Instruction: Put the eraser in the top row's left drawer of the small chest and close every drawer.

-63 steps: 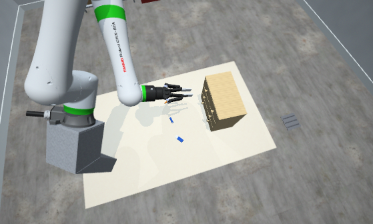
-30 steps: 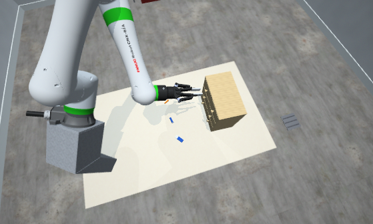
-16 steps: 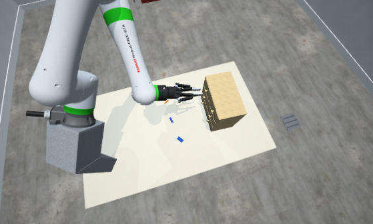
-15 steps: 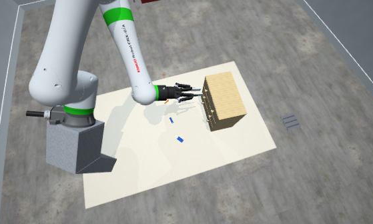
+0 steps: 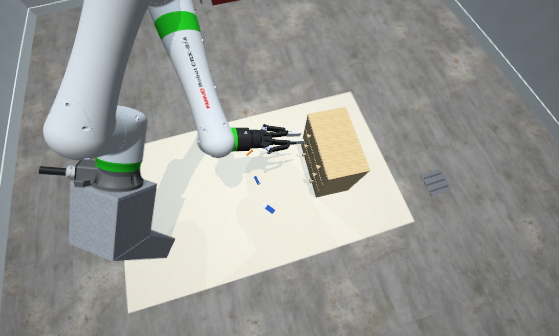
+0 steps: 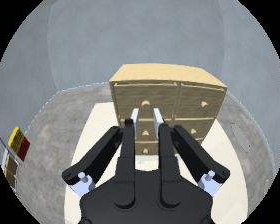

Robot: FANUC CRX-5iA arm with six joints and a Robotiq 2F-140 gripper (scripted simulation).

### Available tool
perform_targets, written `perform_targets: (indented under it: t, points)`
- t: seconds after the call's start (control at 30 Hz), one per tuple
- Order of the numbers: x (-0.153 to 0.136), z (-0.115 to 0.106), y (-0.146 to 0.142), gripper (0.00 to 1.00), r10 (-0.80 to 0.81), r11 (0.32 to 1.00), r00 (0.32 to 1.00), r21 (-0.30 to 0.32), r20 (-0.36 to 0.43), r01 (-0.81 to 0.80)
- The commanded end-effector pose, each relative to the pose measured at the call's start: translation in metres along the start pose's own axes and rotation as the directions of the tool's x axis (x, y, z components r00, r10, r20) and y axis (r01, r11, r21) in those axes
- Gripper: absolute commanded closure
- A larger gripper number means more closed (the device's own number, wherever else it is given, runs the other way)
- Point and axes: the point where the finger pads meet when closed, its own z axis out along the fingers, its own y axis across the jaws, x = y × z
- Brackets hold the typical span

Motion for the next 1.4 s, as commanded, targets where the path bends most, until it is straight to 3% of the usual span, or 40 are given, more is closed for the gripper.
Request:
perform_targets:
  t: [0.0,0.8,1.37]
  points:
    - [0.001,0.001,0.000,0.80,0.000,1.000,1.000,0.000,0.000,0.000]
    - [0.011,0.030,0.000,0.80,0.000,1.000,1.000,0.000,0.000,0.000]
    - [0.012,0.033,0.000,0.80,0.000,1.000,1.000,0.000,0.000,0.000]
